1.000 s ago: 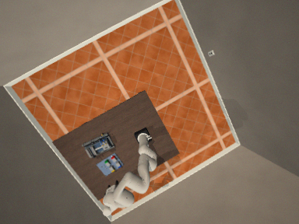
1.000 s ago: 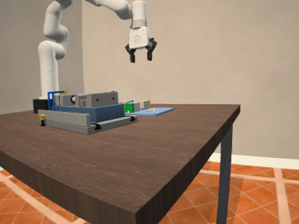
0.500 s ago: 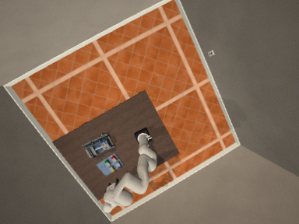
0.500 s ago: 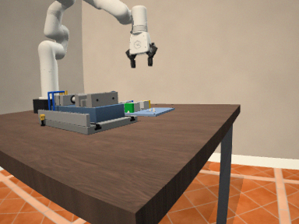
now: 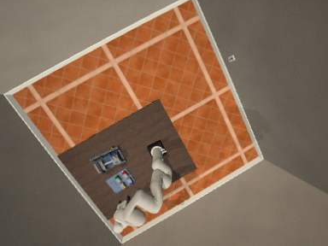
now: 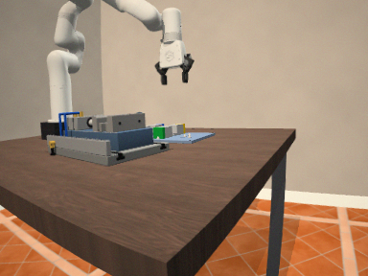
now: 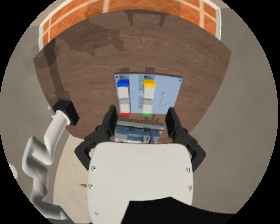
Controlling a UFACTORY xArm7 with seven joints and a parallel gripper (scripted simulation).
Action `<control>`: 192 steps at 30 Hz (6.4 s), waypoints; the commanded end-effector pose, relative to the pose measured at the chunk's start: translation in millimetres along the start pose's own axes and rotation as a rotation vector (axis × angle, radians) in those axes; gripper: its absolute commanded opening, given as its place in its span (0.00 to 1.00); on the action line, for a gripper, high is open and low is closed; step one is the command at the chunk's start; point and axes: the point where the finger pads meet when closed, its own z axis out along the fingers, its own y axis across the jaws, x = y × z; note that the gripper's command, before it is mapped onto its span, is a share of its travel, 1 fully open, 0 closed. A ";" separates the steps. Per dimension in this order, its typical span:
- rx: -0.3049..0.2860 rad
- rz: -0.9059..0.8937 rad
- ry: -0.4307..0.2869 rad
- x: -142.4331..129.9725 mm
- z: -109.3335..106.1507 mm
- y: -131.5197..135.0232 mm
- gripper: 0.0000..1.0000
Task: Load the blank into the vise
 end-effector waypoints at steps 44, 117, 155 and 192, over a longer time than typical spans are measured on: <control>-0.005 0.000 0.002 0.6 -14.7 0.6 1.00; -0.005 0.000 0.001 -84.8 -16.9 -2.6 1.00; -0.005 0.000 0.001 -83.4 -16.8 -2.5 1.00; -0.005 0.000 0.001 -83.4 -16.8 -2.5 1.00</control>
